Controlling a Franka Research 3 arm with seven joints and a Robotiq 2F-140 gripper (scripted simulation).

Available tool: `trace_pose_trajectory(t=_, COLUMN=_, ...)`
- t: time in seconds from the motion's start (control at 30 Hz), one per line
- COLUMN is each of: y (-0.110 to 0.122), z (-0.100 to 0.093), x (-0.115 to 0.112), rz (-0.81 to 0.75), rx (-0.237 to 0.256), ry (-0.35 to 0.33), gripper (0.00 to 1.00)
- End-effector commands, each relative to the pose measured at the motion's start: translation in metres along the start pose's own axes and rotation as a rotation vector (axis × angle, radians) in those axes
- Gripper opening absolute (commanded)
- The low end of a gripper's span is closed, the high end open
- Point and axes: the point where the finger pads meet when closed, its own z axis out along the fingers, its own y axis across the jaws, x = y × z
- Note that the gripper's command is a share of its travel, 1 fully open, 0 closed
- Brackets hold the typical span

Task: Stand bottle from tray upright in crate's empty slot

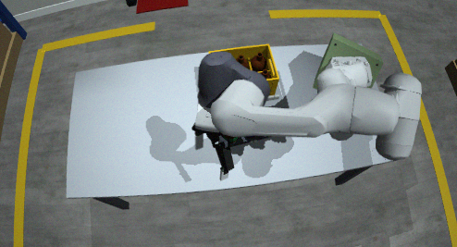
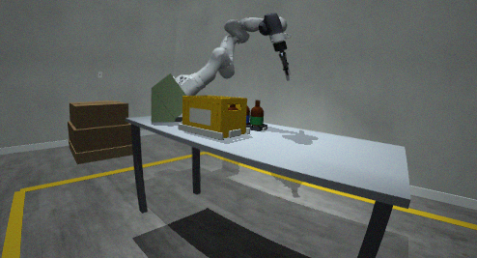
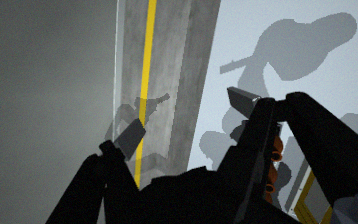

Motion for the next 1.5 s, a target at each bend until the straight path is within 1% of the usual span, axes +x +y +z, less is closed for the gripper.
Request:
trace_pose_trajectory(t=0.0, y=0.0, z=0.0, x=0.0, rz=0.0, rx=0.0, ry=0.0, gripper=1.0)
trace_pose_trajectory(t=0.6, y=0.002, z=0.0, x=0.0, rz=0.009, rx=-0.002, ry=0.0, gripper=1.0)
trace_pose_trajectory(t=0.67, y=0.012, z=-0.001, x=-0.003, rz=0.063, rx=-0.011, ry=-0.004, gripper=1.0)
trace_pose_trajectory(t=0.7, y=0.021, z=-0.001, x=-0.007, rz=0.116, rx=-0.021, ry=-0.007, gripper=1.0)
trace_pose_trajectory(t=0.73, y=0.035, z=-0.002, x=-0.011, rz=0.189, rx=-0.034, ry=-0.011, gripper=1.0)
trace_pose_trajectory(t=0.8, y=0.072, z=-0.007, x=-0.026, rz=0.351, rx=-0.066, ry=-0.015, gripper=1.0)
trace_pose_trajectory(t=0.83, y=0.072, z=-0.007, x=-0.026, rz=0.392, rx=-0.073, ry=-0.016, gripper=1.0)
trace_pose_trajectory(t=0.93, y=0.072, z=-0.007, x=-0.026, rz=0.394, rx=-0.073, ry=-0.017, gripper=1.0)
trace_pose_trajectory(t=0.97, y=0.094, z=-0.01, x=-0.037, rz=0.524, rx=-0.098, ry=-0.017, gripper=1.0)
trace_pose_trajectory(t=1.1, y=0.094, z=-0.01, x=-0.037, rz=0.524, rx=-0.098, ry=-0.017, gripper=1.0)
trace_pose_trajectory(t=1.13, y=0.119, z=-0.016, x=-0.05, rz=0.666, rx=-0.125, ry=-0.015, gripper=1.0)
trace_pose_trajectory(t=1.3, y=0.119, z=-0.016, x=-0.05, rz=0.672, rx=-0.126, ry=-0.015, gripper=1.0)
trace_pose_trajectory(t=1.33, y=0.146, z=-0.022, x=-0.066, rz=0.824, rx=-0.155, ry=-0.01, gripper=1.0)
trace_pose_trajectory(t=1.47, y=0.146, z=-0.022, x=-0.066, rz=0.833, rx=-0.156, ry=-0.009, gripper=1.0)
